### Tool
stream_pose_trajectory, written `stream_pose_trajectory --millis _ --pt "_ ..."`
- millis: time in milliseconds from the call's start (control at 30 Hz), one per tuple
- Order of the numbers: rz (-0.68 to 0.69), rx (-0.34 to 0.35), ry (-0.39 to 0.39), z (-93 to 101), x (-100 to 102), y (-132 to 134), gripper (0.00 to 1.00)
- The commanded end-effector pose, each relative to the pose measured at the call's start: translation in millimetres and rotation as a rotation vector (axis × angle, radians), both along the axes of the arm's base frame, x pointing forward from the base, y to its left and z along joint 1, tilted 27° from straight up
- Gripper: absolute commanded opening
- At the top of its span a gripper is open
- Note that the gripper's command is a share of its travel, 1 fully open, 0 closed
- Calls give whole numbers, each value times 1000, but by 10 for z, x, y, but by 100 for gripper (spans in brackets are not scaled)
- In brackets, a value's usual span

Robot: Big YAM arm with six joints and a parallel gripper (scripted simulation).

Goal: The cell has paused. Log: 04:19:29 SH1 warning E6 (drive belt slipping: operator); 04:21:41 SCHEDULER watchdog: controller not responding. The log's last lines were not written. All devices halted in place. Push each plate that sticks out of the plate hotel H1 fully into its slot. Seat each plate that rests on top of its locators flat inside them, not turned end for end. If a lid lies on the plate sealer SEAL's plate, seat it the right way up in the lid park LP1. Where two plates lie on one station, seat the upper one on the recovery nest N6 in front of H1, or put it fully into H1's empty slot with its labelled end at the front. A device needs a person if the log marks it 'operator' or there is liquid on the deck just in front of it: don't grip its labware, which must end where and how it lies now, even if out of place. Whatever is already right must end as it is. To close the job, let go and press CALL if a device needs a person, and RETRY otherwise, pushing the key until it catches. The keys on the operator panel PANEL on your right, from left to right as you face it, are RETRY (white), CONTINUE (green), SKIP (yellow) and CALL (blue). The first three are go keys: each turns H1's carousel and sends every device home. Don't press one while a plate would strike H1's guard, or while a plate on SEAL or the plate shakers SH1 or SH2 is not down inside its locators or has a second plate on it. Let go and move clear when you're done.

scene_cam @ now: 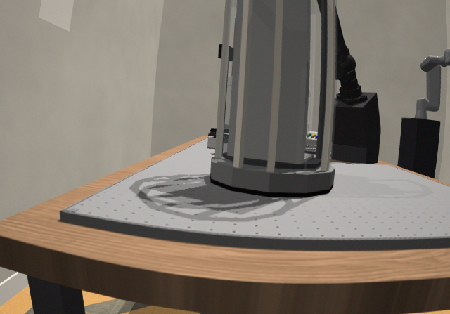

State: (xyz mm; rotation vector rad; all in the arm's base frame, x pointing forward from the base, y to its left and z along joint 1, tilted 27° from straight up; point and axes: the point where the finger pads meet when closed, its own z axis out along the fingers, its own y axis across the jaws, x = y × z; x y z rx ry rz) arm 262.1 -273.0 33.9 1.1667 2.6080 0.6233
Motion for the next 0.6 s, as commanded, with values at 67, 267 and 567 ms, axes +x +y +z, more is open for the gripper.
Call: stream_pose_trajectory --millis 67,267,567 --pt "-186 38 37 53 -17 -364 100" --pt "-223 54 50 -39 -122 -519 100" --pt "-204 44 43 -146 -237 -708 100"
